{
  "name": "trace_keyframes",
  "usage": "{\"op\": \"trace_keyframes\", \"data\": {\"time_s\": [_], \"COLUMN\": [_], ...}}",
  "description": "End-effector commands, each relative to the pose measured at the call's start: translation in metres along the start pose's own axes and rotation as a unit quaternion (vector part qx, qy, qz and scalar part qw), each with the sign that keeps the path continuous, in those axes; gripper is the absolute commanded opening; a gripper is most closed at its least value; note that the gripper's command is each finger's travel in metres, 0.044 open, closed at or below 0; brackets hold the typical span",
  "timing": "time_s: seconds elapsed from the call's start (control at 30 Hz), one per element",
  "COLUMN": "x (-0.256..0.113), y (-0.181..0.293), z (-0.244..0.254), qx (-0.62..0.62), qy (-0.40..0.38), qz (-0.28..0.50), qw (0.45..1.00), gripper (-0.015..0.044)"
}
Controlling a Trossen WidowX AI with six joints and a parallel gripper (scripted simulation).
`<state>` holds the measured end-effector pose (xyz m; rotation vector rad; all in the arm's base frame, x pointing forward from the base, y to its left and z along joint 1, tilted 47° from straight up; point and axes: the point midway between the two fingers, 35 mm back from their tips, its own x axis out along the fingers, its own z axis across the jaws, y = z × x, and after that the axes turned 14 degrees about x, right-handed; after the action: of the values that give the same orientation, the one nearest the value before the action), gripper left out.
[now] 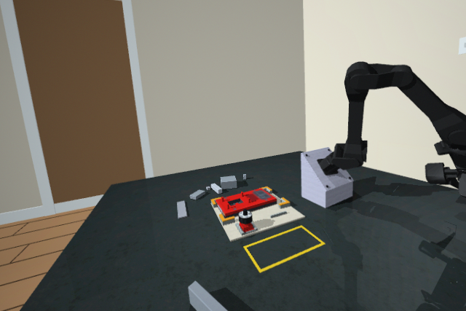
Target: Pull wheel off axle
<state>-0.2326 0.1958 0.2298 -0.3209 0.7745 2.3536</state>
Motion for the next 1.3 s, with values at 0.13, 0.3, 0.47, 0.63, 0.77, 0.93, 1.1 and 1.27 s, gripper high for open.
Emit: {"op": "trace_keyframes", "data": {"time_s": [0.13, 0.3, 0.47, 0.63, 0.77, 0.93, 1.1, 1.27], "x": [-0.002, -0.014, -0.037, -0.07, -0.101, -0.136, -0.17, -0.213], "y": [-0.018, -0.062, -0.112, -0.161, -0.197, -0.235, -0.274, -0.315], "z": [0.012, 0.036, 0.058, 0.073, 0.08, 0.083, 0.073, 0.05], "qx": [-0.004, -0.015, -0.035, -0.054, -0.066, -0.079, -0.069, -0.04], "qy": [-0.015, -0.044, -0.063, -0.069, -0.063, -0.038, 0.003, 0.05], "qz": [-0.031, -0.103, -0.187, -0.271, -0.337, -0.396, -0.436, -0.464], "qw": [0.999, 0.994, 0.98, 0.958, 0.937, 0.914, 0.898, 0.884], "gripper": [0.03, 0.03, 0.03, 0.03, 0.03, 0.03, 0.03, 0.03]}}
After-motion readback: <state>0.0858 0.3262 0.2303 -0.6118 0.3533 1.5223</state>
